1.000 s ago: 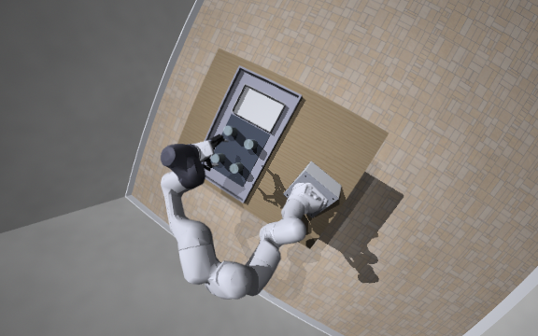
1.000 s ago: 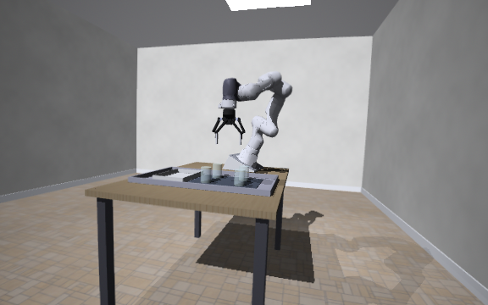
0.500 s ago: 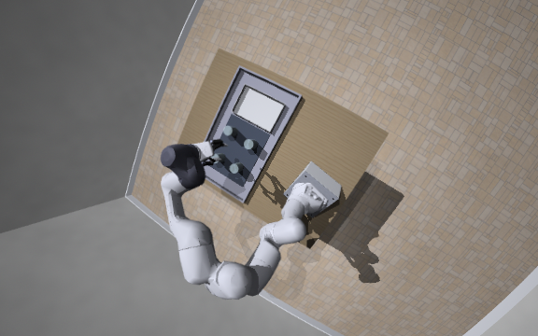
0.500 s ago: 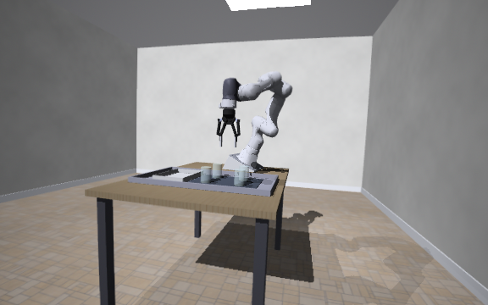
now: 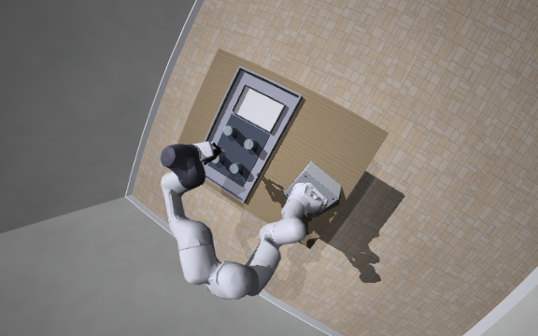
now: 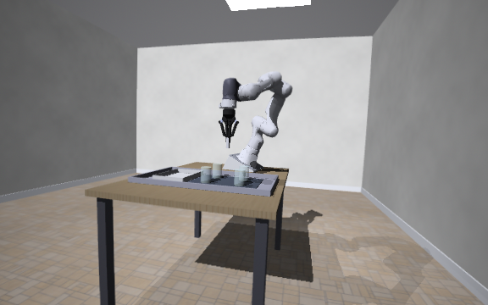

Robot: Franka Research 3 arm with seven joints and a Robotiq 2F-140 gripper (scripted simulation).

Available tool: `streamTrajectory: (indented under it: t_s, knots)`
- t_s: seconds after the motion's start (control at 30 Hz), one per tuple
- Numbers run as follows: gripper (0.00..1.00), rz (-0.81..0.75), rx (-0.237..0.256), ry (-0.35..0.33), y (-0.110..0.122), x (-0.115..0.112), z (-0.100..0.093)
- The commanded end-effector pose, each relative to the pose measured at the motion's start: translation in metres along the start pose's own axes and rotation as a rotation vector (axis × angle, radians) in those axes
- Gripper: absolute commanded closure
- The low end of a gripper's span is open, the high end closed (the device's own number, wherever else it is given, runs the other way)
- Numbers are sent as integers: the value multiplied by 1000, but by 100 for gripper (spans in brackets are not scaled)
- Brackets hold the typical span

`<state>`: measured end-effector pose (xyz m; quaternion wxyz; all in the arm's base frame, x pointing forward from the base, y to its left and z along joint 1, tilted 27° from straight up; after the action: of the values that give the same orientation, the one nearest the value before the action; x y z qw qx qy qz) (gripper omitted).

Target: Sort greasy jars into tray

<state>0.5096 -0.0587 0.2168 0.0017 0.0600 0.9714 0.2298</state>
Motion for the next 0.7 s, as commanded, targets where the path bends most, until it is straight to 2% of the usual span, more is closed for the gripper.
streamTrajectory:
  t_s: [0.0,0.13,0.37,0.47,0.67]
  knots:
    - [100,5,1,-4,2,-1,0]
    - [100,5,1,-4,2,-1,0]
    - [100,5,1,-4,2,-1,53]
    - [100,5,1,-4,2,-1,53]
    - [100,5,1,-4,-44,-21,53]
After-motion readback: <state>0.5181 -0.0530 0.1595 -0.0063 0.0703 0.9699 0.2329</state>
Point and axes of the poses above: the point where the finger pads meet when closed, its own z axis out along the fingers, its own y axis across the jaws, x = y × z, the point moved 3 cm from there along -z, back along the fingers, and after that the axes turned 12 degrees about z, right-handed, at the moved point
